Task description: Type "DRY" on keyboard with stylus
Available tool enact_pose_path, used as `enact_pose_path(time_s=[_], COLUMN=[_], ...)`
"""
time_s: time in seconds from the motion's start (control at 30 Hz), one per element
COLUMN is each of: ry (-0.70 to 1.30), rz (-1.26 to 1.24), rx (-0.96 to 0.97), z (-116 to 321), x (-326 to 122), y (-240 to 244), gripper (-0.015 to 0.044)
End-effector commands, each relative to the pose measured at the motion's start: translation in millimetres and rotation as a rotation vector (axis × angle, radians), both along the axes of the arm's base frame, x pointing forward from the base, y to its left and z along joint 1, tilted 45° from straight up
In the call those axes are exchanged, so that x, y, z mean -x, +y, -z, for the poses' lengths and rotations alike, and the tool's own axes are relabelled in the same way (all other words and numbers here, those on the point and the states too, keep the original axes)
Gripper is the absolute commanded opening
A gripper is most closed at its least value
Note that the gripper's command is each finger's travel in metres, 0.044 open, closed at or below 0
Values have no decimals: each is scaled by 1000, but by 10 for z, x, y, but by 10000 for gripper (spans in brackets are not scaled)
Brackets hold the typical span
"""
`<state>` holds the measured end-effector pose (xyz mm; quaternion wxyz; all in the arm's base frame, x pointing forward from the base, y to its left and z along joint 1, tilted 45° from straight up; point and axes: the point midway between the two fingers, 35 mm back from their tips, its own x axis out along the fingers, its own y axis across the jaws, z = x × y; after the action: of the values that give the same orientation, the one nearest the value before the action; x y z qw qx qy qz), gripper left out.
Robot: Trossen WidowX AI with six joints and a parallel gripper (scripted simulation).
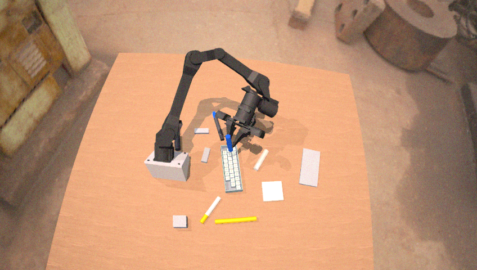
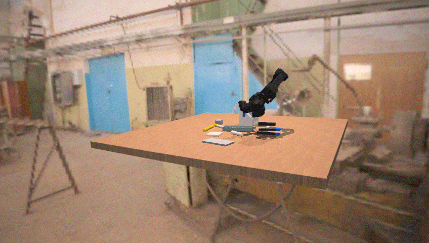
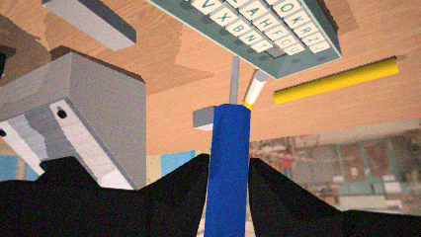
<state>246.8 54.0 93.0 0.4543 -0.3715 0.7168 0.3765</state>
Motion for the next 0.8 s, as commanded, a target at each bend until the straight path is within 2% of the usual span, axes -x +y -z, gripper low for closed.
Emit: enact_pose_path(time_s=[0.0, 0.27, 0.53, 0.77], ry=[-4, -3, -2, -2], rz=[-155, -217, -217, -217], rx=[-27, -38, -40, -40], z=[-108, -137, 89, 97], x=[1, 6, 4, 5], y=[75, 112, 342, 350], gripper=[0, 0, 0, 0])
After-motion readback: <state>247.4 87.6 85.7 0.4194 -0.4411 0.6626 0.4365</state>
